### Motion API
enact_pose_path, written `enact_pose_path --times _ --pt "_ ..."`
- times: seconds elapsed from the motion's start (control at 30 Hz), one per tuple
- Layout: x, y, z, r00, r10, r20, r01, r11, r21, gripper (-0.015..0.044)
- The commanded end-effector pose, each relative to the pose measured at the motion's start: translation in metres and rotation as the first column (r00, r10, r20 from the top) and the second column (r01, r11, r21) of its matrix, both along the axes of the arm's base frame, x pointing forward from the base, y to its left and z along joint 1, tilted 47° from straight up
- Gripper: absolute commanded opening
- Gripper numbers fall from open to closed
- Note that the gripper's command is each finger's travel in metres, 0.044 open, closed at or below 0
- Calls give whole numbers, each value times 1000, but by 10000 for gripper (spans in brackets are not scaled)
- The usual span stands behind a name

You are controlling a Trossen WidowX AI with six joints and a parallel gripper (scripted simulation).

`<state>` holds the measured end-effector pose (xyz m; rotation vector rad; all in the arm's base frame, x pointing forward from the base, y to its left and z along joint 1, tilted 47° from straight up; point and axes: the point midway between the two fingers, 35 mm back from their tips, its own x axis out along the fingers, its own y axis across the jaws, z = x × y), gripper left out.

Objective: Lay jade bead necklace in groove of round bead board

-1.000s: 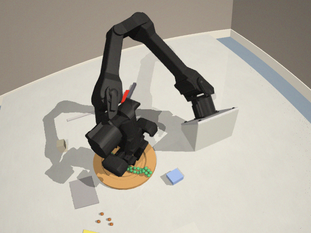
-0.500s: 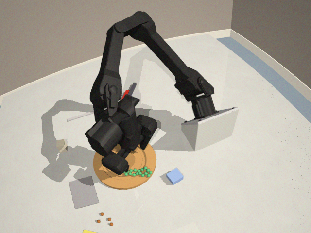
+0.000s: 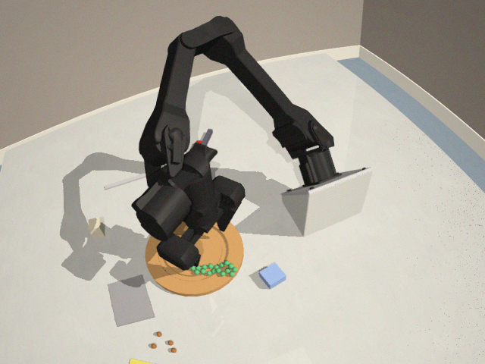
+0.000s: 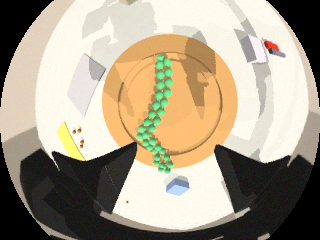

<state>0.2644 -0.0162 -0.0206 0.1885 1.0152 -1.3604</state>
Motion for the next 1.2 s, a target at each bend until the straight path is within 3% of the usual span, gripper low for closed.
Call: enact_pose_path --times 0.0,0.33,0.43,0.5,0.63,0.7,1.17 --pt "0 1 0 1000 -5 3 5 1000 5 440" --pt "0 1 0 1000 -5 3 5 1000 5 440" --pt "-1 8 -4 987 112 -114 -109 993 33 361" --pt "-2 19 -10 925 271 -264 -256 962 93 310" --pt "-6 39 -21 665 552 -503 -487 831 268 310" --pt "-8 45 -25 548 624 -557 -538 773 337 310" --pt "-8 45 -27 533 632 -562 -544 765 345 310"
